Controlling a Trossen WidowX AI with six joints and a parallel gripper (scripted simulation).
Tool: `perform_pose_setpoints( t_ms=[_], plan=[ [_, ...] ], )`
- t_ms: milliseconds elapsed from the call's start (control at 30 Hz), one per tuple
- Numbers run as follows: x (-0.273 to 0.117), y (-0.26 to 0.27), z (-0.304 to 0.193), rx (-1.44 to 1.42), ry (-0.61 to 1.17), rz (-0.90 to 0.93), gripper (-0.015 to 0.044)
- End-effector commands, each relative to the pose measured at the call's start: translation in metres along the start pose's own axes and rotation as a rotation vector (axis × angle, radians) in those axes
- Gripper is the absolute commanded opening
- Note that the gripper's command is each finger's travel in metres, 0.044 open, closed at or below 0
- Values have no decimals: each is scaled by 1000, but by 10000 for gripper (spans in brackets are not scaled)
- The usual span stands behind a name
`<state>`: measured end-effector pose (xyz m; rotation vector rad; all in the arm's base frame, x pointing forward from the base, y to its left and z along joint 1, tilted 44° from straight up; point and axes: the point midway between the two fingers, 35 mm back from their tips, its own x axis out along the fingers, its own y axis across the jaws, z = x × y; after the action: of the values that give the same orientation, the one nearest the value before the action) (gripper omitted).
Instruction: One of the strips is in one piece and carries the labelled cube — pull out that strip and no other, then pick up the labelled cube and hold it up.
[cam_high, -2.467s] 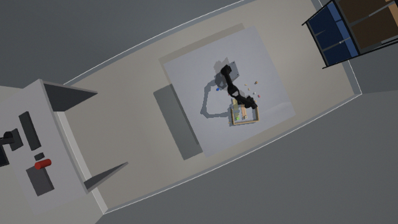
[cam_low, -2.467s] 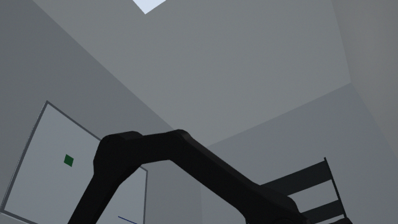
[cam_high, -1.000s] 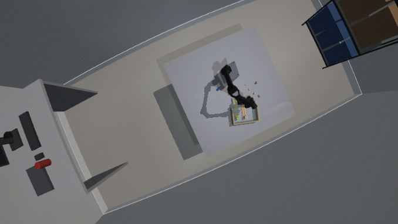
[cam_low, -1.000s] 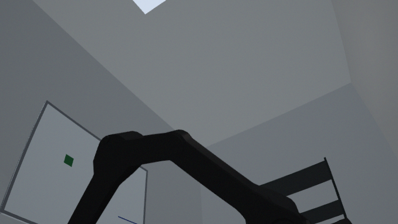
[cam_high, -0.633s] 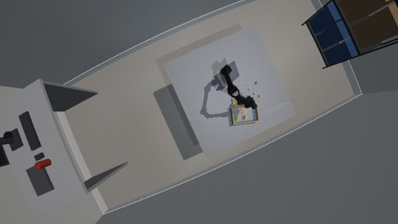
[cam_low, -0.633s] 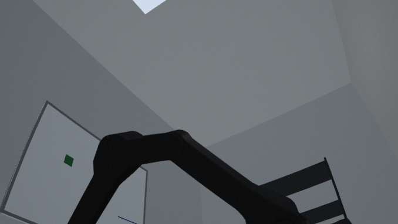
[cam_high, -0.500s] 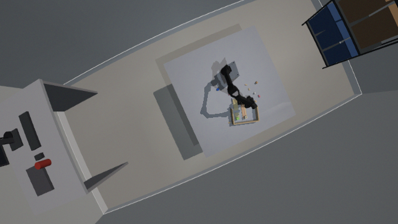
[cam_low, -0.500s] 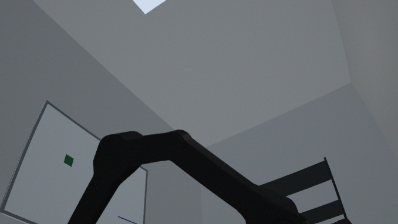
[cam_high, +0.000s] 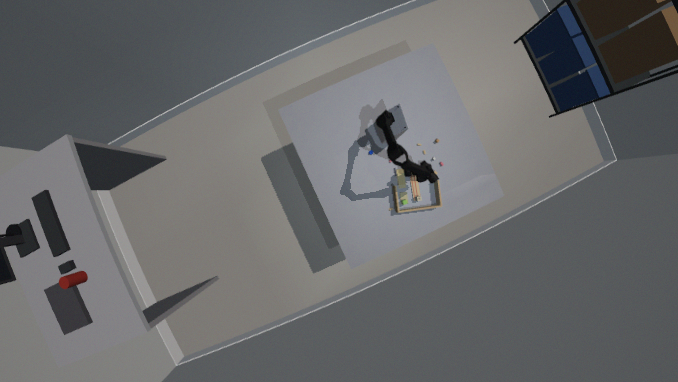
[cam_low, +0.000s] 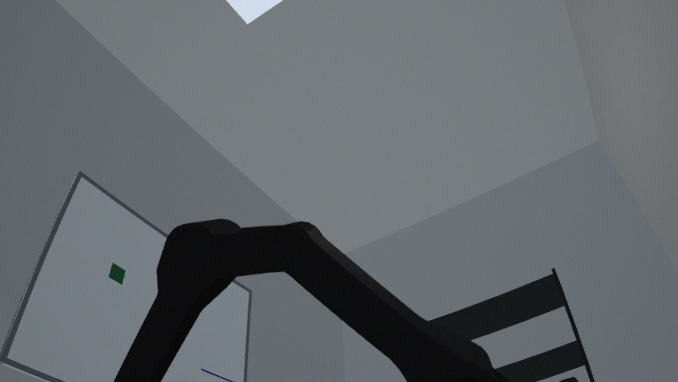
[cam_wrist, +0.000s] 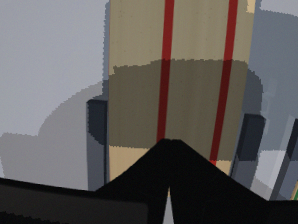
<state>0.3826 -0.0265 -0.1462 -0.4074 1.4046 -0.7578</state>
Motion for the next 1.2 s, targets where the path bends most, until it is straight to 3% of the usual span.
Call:
perform_pose_setpoints(
  t_ms=[0,533,1167],
  plan=[
    [4,-1,-13,-7,20,-2,0],
    [-5,-2,-5,-6,20,-2,0],
    [3,0,-32,-7,21,-2,0]
  ],
)
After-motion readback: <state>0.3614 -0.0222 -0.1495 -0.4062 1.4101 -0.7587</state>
